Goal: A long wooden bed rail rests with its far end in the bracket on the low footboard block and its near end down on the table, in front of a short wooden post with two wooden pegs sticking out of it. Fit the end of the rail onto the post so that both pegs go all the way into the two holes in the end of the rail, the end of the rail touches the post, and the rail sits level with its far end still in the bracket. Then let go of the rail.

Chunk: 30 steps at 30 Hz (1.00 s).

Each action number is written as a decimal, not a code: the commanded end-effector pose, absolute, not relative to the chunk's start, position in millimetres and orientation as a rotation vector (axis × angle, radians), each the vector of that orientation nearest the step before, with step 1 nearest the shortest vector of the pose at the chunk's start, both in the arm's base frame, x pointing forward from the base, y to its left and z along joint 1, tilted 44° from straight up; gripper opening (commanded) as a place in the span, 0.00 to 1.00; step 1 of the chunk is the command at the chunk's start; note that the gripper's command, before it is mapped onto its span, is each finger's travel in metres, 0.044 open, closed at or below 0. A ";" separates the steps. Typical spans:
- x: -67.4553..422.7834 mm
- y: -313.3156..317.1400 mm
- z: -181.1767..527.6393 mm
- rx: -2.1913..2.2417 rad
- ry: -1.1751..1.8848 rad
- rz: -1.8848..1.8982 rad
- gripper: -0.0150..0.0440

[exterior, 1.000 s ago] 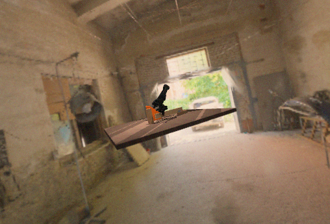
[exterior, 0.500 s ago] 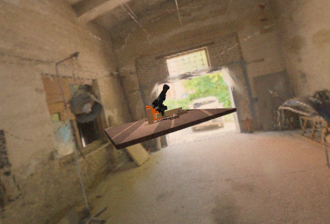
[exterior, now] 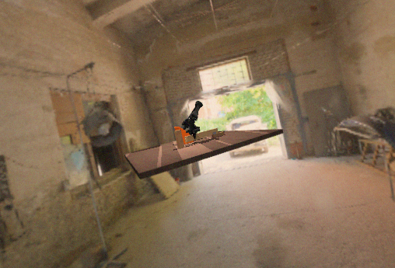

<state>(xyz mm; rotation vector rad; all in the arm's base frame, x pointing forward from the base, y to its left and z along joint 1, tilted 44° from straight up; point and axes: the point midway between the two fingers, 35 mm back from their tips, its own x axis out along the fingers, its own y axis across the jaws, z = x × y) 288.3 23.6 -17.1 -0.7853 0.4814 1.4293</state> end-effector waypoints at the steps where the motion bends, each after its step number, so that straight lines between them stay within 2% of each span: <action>1: 291.5 19.7 -16.3 -0.792 0.479 1.419 0.25; 30: 292.6 14.2 -21.2 -0.792 0.479 1.419 0.25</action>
